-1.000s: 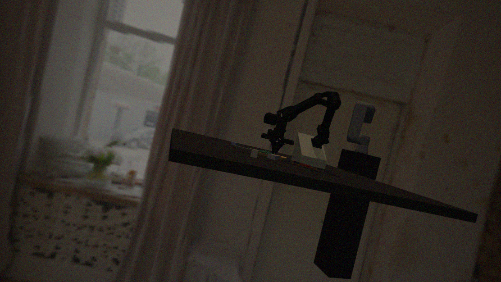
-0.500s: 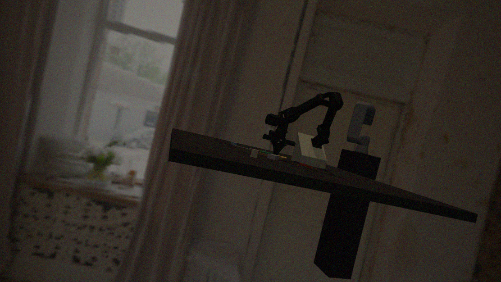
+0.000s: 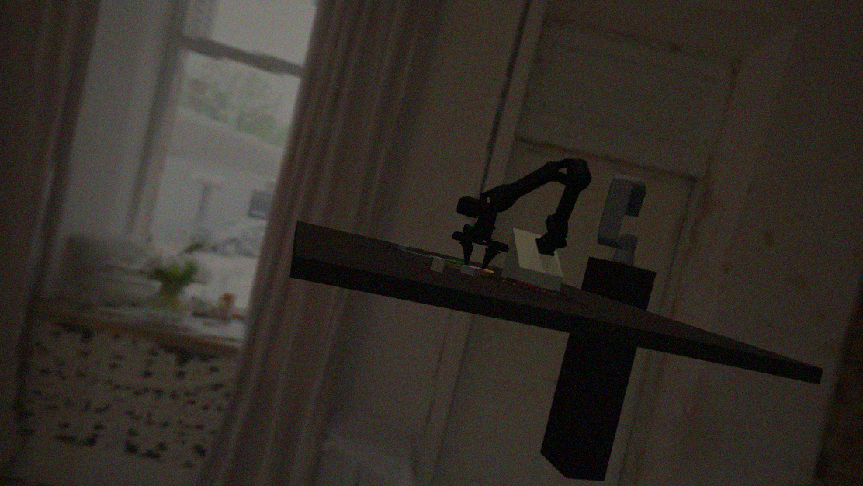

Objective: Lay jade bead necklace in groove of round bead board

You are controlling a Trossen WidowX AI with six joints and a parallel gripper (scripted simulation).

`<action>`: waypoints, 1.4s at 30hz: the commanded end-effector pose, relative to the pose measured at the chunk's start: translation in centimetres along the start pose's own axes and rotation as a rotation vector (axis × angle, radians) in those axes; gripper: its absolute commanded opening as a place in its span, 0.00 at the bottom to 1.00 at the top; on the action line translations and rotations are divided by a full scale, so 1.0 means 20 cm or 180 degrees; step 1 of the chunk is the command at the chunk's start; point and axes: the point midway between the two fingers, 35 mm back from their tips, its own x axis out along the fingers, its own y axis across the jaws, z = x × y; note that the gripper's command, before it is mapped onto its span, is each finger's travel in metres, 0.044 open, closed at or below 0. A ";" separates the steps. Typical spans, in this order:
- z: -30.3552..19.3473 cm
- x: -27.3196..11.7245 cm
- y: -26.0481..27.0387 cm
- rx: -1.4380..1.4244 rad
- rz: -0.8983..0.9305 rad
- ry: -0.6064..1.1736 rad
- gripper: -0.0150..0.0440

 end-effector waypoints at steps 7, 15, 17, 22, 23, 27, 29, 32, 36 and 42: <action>0.00 -0.02 -0.01 0.0024 -0.0015 0.0012 1.00; 0.00 -0.02 -0.01 0.0024 -0.0015 0.0012 1.00; 0.00 -0.02 -0.01 0.0024 -0.0015 0.0012 1.00; 0.00 -0.02 -0.01 0.0024 -0.0015 0.0012 1.00; 0.00 -0.02 -0.01 0.0024 -0.0015 0.0012 1.00; 0.00 -0.02 -0.01 0.0024 -0.0015 0.0012 1.00; 0.00 -0.02 -0.01 0.0024 -0.0015 0.0012 1.00; 0.01 -0.03 0.00 -0.0009 -0.0014 0.0011 0.96; 0.07 -0.12 0.03 -0.0684 -0.0012 0.0000 0.78; 0.12 -0.19 0.05 -0.1187 -0.0012 0.0007 0.51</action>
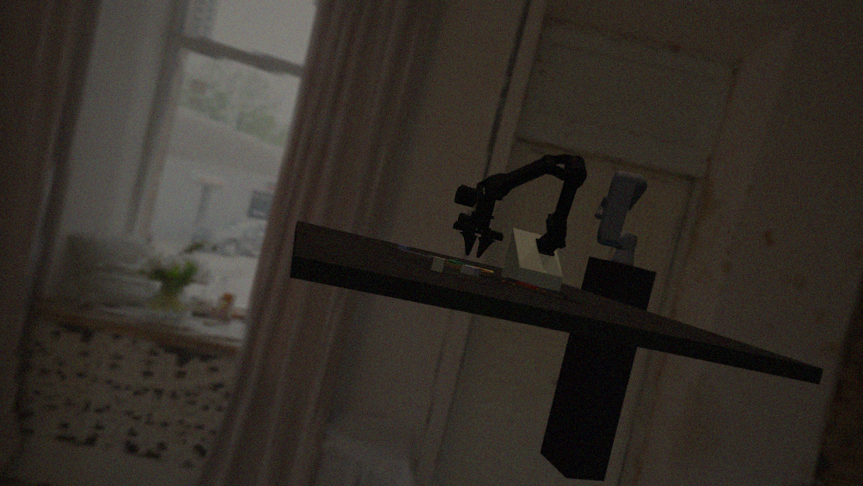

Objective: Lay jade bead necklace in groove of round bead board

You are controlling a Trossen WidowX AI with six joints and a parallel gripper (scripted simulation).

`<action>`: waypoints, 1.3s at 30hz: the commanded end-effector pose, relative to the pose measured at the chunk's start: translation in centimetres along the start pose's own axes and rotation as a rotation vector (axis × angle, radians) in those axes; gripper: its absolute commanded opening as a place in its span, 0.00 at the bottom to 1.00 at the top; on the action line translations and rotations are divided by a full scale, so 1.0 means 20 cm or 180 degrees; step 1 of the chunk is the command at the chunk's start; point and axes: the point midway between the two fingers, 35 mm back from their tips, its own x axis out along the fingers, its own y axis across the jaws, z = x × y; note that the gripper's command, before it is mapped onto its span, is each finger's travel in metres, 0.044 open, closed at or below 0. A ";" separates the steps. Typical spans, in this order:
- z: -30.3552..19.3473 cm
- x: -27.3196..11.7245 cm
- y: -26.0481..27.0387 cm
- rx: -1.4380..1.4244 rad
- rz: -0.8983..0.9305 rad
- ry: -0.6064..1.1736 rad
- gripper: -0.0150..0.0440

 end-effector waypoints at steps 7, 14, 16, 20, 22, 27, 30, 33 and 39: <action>0.02 0.01 0.00 -0.0203 -0.0023 0.0004 0.46; 0.02 0.03 0.02 -0.0251 0.0008 -0.0013 0.46; 0.02 0.04 0.02 -0.0248 0.0006 -0.0012 0.46; 0.02 0.07 0.02 -0.0239 0.0001 -0.0008 0.46; 0.02 0.08 0.02 -0.0234 -0.0002 -0.0006 0.46; 0.02 0.12 0.01 -0.0221 -0.0010 0.0000 0.46; 0.02 0.15 0.01 -0.0214 -0.0015 0.0003 0.46; 0.02 0.17 0.00 -0.0206 -0.0019 0.0007 0.46; 0.02 0.18 0.00 -0.0203 -0.0022 0.0009 0.46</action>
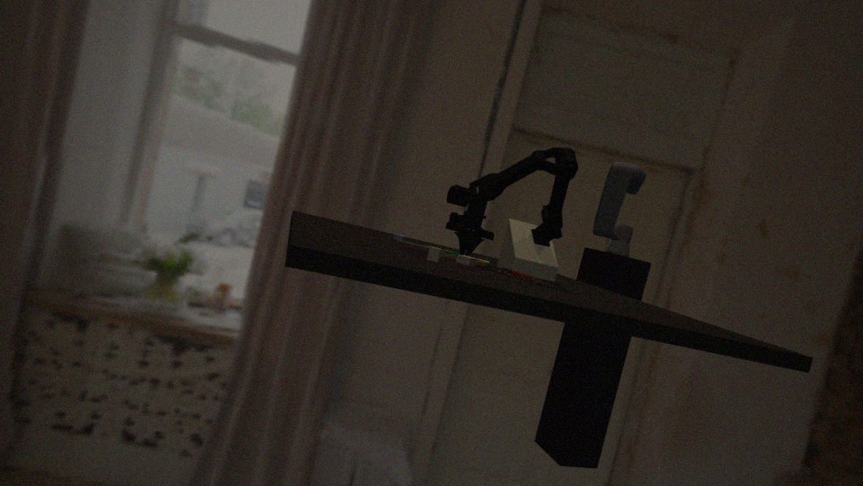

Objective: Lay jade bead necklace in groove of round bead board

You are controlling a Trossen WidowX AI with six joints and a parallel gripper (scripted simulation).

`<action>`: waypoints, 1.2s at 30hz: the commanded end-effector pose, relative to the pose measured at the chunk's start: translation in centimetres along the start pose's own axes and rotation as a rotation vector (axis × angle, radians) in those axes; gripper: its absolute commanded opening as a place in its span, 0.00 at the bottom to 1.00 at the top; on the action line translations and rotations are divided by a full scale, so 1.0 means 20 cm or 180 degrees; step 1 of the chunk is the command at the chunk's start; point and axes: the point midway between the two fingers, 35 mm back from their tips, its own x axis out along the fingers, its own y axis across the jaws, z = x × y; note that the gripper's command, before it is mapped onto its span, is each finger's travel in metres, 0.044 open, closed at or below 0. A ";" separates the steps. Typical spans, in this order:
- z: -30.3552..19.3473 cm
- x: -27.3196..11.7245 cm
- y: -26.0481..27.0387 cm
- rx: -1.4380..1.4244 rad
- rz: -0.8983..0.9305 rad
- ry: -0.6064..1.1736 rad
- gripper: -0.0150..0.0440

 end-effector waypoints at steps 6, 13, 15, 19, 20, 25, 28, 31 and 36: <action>0.00 0.01 -0.01 0.0009 -0.0007 0.0004 0.32; 0.00 0.01 -0.01 0.0009 -0.0007 0.0004 0.25; 0.00 0.01 -0.01 0.0009 -0.0007 0.0004 0.25; 0.00 0.01 -0.01 0.0009 -0.0007 0.0004 0.25; 0.00 0.01 -0.01 0.0009 -0.0007 0.0004 0.25; 0.00 0.01 -0.01 0.0009 -0.0007 0.0004 0.25; 0.00 0.01 -0.01 0.0009 -0.0007 0.0004 0.25; 0.00 0.01 -0.01 0.0009 -0.0007 0.0004 0.25; 0.00 0.00 -0.01 0.0011 -0.0007 0.0005 0.25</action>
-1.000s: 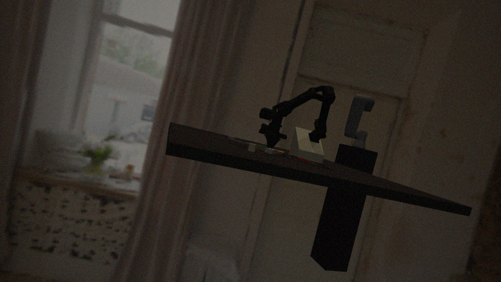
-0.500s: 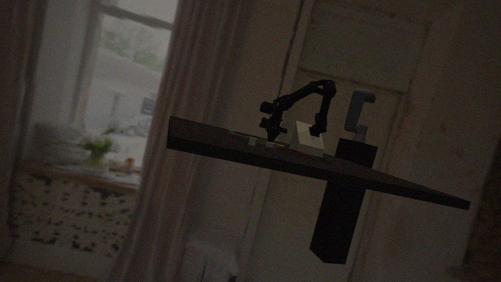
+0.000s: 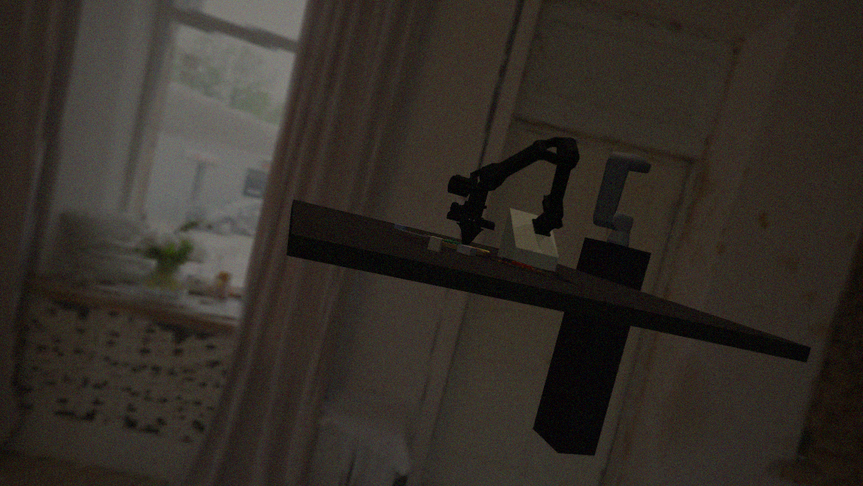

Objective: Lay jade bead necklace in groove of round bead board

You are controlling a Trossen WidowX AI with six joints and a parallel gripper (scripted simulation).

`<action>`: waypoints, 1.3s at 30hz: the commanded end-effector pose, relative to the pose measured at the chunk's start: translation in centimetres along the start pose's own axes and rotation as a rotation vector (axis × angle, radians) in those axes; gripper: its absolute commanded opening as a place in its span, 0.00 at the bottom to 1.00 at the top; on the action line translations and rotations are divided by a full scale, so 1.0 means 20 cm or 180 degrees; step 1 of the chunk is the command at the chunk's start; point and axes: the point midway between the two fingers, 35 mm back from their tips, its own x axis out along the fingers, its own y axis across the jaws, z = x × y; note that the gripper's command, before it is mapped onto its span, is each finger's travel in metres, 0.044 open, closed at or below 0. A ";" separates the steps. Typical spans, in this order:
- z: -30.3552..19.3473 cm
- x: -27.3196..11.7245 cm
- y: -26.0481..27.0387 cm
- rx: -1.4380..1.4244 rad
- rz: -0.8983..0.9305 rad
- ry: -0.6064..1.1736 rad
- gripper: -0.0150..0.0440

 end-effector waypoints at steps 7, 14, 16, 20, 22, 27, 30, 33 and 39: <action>-0.01 -0.03 -0.01 0.0033 -0.0007 0.0018 0.25; -0.10 -0.03 -0.07 0.0036 -0.0009 0.0020 0.25; -0.13 -0.03 -0.09 0.0036 -0.0009 0.0020 0.25; -0.14 -0.03 -0.09 0.0036 -0.0009 0.0021 0.25; -0.14 -0.03 -0.09 0.0036 -0.0009 0.0021 0.25; -0.14 -0.01 -0.09 0.0037 -0.0009 0.0021 0.25; -0.14 0.01 -0.09 0.0037 -0.0009 0.0022 0.25; -0.13 -0.01 -0.08 0.0004 0.0000 0.0004 0.30; -0.13 -0.01 -0.08 0.0004 0.0000 0.0004 0.57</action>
